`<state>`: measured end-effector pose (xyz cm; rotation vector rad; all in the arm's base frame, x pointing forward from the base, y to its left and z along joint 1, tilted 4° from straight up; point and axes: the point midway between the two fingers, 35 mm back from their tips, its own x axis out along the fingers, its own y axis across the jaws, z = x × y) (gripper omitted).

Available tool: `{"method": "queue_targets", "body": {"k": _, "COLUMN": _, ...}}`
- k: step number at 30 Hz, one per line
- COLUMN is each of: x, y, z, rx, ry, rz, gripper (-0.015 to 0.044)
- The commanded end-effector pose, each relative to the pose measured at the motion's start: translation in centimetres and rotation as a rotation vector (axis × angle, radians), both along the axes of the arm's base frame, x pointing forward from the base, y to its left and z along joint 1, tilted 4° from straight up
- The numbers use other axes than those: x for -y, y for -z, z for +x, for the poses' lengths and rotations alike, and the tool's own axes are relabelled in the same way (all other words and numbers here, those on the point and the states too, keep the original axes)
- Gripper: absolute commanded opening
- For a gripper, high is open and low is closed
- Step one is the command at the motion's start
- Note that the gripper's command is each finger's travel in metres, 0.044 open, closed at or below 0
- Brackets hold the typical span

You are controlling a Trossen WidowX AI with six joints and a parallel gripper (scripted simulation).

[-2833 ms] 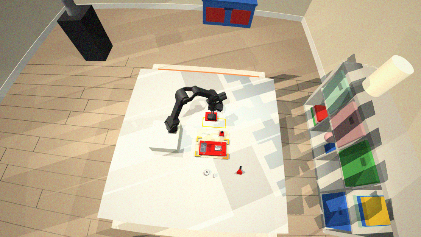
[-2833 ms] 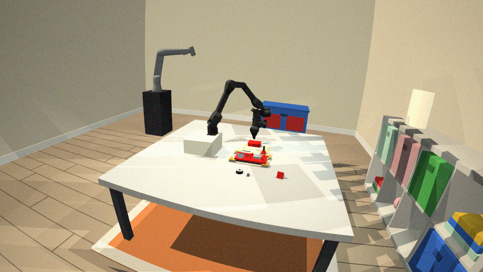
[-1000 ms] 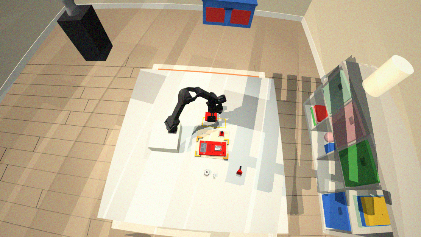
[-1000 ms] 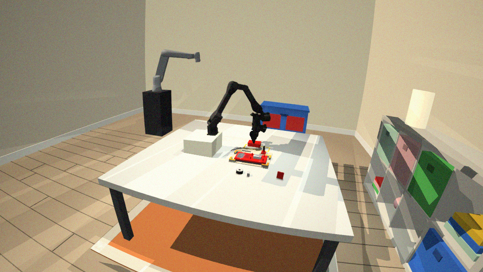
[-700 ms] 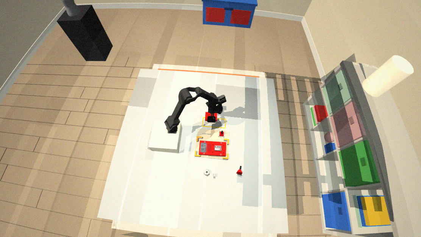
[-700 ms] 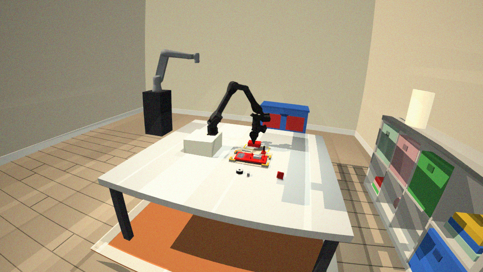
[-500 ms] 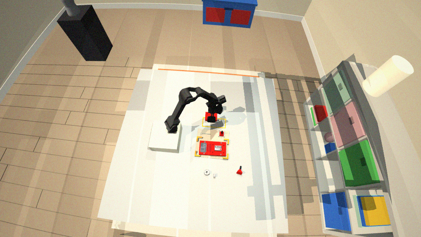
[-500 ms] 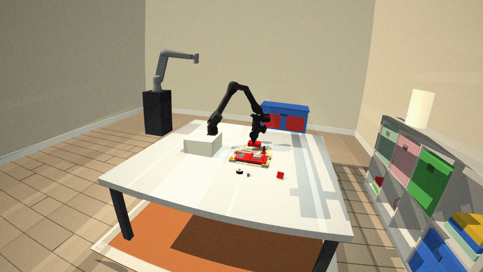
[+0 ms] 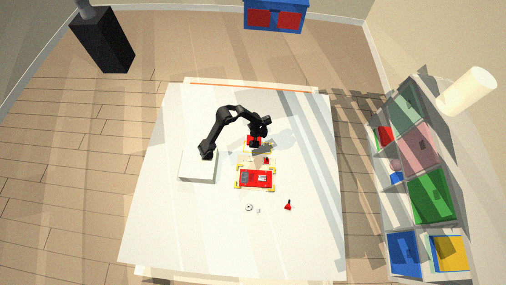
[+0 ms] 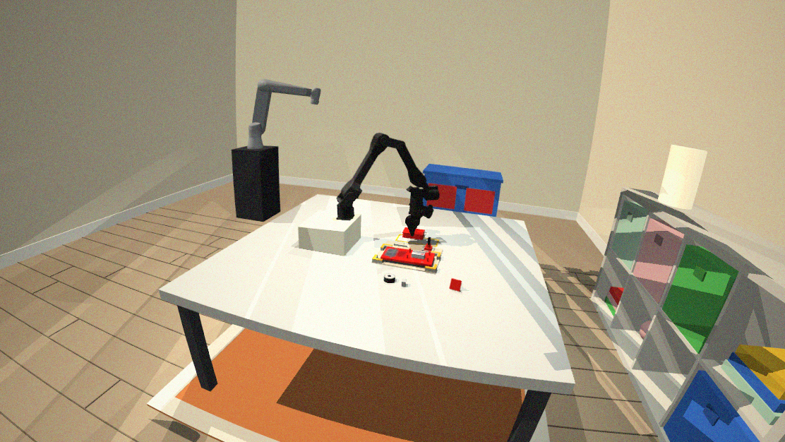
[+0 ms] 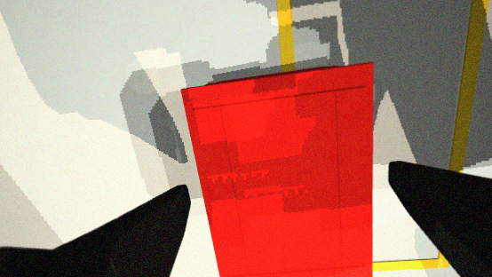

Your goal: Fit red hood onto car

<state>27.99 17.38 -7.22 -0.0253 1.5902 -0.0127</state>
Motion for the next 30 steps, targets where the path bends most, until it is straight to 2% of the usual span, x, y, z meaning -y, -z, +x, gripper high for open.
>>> {"method": "queue_targets", "body": {"k": 1, "x": -0.05, "y": 0.28, "z": -0.07, "rx": -0.004, "ry": 0.003, "rz": 0.004, "gripper": 0.044}}
{"method": "queue_targets", "body": {"k": 14, "x": -0.02, "y": 0.92, "z": -0.1, "rx": -0.004, "ry": 0.003, "rz": 0.004, "gripper": 0.044}}
{"method": "queue_targets", "body": {"k": 17, "x": 0.03, "y": 0.7, "z": -0.03, "rx": 0.0, "ry": 0.0, "rz": 0.0, "gripper": 0.0361}}
{"method": "queue_targets", "body": {"k": 27, "x": 0.03, "y": 0.7, "z": -0.03, "rx": 0.0, "ry": 0.0, "rz": 0.0, "gripper": 0.0295}}
{"method": "queue_targets", "body": {"k": 30, "x": 0.04, "y": 0.63, "z": -0.04, "rx": 0.0, "ry": 0.0, "rz": -0.001, "gripper": 0.0216}}
